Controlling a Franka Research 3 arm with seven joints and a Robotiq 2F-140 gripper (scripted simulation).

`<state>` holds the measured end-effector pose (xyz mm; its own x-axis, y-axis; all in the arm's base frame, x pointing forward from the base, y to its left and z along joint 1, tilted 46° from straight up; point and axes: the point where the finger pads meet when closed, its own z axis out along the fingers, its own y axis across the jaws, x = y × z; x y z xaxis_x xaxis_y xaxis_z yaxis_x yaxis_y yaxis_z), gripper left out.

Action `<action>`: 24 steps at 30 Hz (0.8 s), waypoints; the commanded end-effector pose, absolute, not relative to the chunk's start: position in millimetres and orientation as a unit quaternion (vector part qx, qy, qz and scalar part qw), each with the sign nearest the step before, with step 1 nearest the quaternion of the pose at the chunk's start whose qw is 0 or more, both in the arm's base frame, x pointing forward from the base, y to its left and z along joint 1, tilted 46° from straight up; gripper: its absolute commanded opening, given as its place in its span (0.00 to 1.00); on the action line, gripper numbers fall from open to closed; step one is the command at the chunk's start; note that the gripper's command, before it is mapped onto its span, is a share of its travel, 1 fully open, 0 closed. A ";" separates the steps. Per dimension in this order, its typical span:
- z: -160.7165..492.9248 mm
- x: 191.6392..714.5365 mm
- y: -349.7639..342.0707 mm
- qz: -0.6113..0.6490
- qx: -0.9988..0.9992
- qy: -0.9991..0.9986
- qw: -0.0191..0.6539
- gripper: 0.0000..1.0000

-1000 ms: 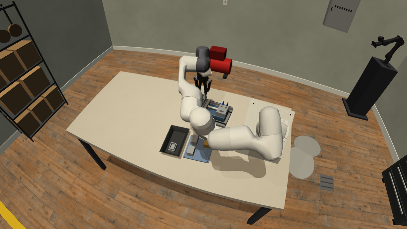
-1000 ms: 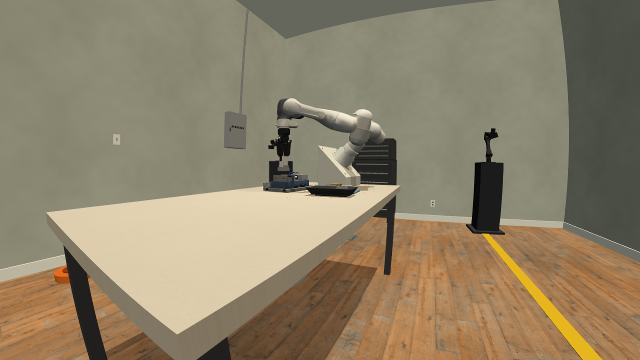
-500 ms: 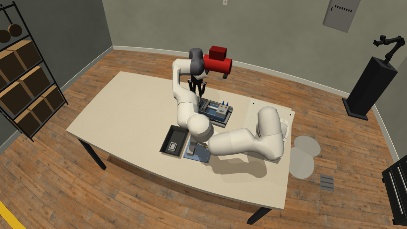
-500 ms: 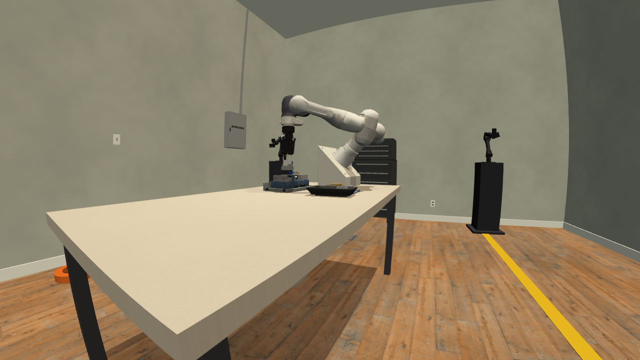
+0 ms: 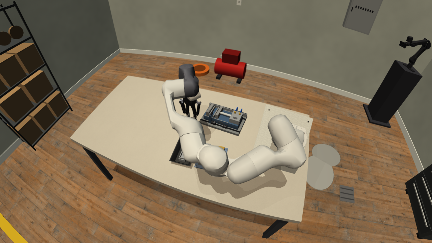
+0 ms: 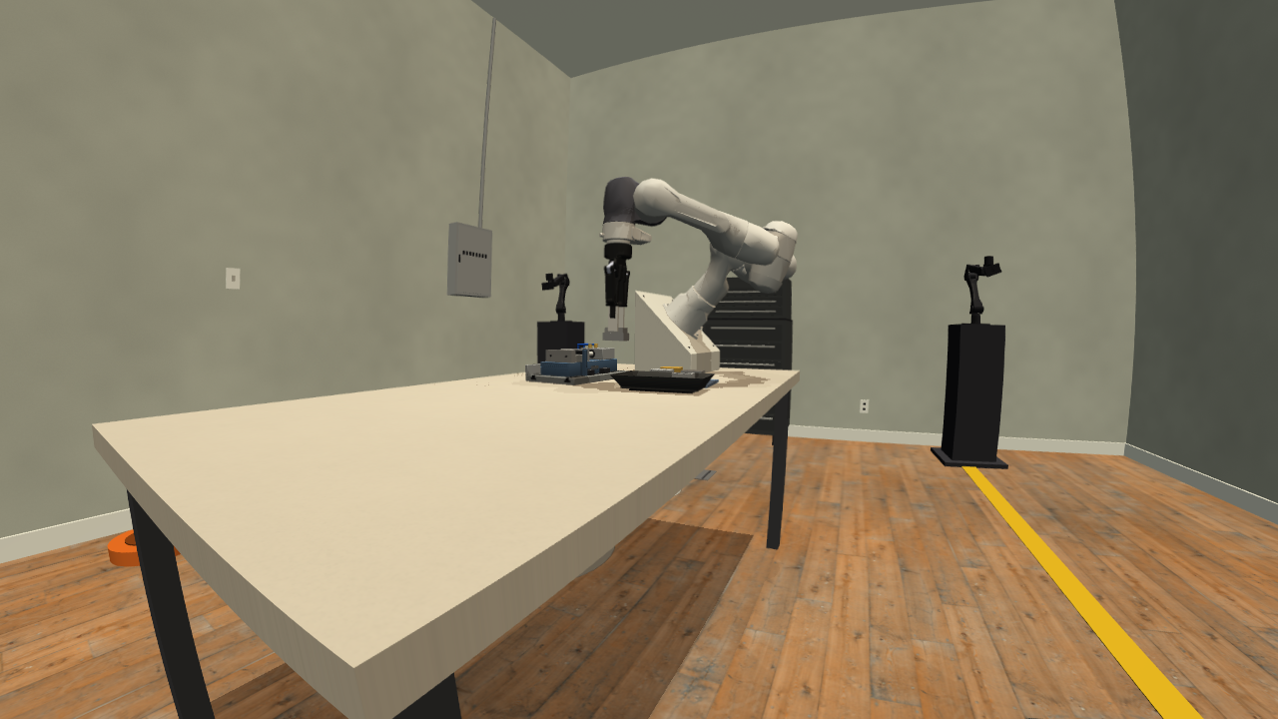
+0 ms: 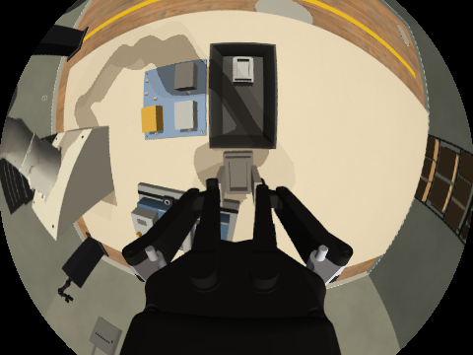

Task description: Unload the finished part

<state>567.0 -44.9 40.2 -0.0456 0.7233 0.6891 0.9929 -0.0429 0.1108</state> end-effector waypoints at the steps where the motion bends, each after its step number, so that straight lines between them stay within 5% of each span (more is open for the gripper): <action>1: 70.3 571.2 -16.7 -0.301 -0.669 -0.641 0.227 0.00; 24: 98.6 572.5 16.8 -0.310 -0.660 -0.644 0.231 0.00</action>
<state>572.9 18.5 97.6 -0.0365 0.7044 0.7089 0.9932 -0.0528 0.1036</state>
